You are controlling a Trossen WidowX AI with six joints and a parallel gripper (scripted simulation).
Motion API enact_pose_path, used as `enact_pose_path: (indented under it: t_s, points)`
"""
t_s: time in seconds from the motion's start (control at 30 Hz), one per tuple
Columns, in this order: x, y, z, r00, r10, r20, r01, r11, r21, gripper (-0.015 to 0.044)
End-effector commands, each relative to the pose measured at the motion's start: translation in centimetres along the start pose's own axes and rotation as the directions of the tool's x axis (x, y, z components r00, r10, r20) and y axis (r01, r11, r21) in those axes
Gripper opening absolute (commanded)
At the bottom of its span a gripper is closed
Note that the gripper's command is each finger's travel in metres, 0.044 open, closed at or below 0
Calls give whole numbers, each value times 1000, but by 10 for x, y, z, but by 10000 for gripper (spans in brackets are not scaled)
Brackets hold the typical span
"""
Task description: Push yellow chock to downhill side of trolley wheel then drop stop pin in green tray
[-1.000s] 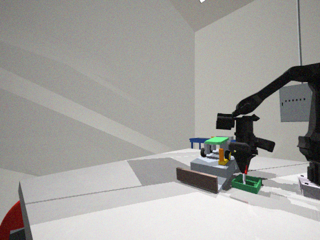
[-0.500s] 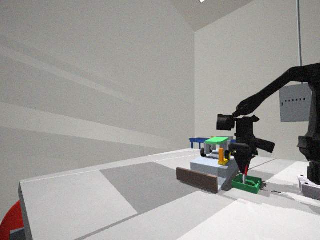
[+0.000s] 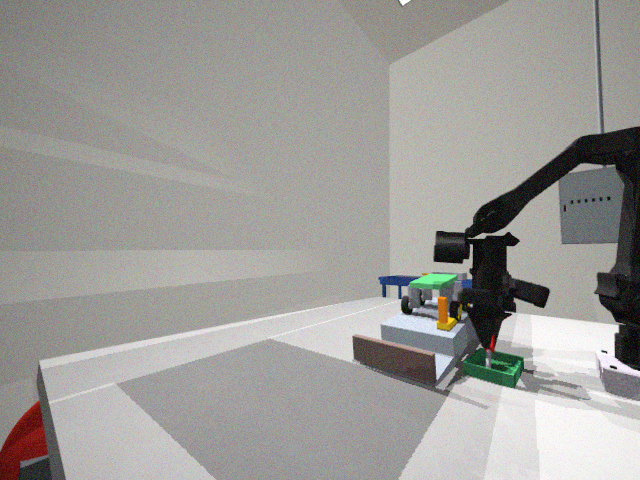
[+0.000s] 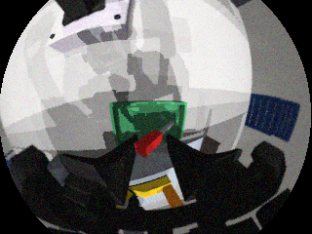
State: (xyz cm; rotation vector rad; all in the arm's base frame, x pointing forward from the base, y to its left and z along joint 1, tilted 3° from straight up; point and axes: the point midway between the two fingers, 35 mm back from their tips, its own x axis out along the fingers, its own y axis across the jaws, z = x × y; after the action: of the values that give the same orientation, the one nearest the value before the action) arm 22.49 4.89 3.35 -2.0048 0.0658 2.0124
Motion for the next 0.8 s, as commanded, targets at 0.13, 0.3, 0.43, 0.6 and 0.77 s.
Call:
enact_pose_path:
  t_s: [0.13, 0.3, 0.43, 0.6, 0.77]
  points:
    - [3, 3, 2, 1000, -3, 7, 3, 1000, -1, 190]
    - [4, 5, 2, 1000, -3, 7, 3, 1000, -1, 190]
    - [3, 4, 0, 1000, 0, 0, 0, 1000, 1, 216]
    - [3, 4, 0, 1000, 0, 0, 0, 1000, 1, 340]
    - [3, 4, 0, 1000, 0, 0, 0, 1000, 1, 340]
